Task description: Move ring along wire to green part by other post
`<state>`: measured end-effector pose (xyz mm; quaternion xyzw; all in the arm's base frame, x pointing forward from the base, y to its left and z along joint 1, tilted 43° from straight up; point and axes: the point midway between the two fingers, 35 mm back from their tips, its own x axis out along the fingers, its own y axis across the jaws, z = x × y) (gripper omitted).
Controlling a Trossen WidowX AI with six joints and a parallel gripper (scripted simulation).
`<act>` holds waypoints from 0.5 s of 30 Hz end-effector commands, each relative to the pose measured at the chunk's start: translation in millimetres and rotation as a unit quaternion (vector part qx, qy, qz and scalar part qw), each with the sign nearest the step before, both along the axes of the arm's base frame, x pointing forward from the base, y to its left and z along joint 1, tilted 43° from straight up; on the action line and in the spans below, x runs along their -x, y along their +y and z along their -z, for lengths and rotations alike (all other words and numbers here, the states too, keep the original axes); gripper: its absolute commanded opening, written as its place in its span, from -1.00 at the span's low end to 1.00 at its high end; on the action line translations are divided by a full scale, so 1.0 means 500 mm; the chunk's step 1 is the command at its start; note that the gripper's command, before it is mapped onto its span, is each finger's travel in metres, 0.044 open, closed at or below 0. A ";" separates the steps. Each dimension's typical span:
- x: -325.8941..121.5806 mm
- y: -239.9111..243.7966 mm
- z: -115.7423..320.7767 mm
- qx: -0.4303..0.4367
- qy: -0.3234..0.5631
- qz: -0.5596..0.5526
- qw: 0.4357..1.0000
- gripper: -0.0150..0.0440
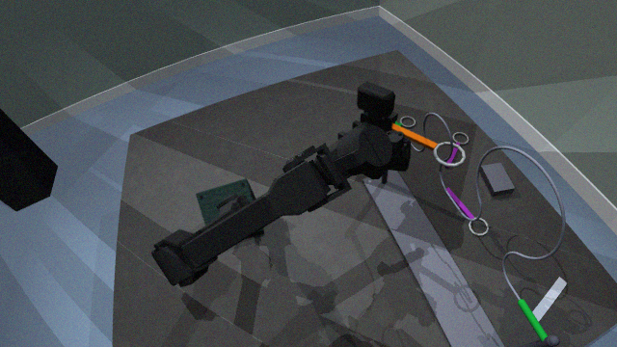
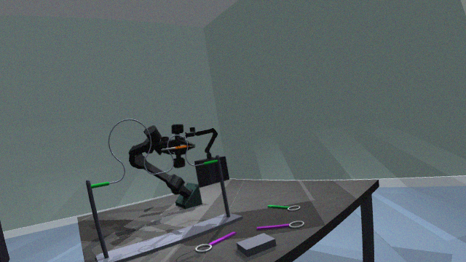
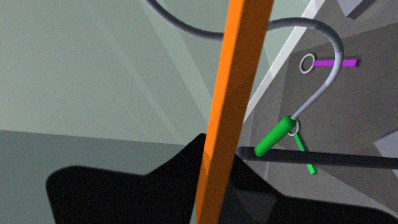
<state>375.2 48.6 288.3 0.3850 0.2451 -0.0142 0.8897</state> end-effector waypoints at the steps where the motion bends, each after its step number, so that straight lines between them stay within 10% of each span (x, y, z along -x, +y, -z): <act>1: -0.001 -0.005 -0.002 0.030 -0.001 -0.001 1.000 -1.00; 15: 0.004 -0.043 0.025 0.186 0.018 -0.005 0.982 -1.00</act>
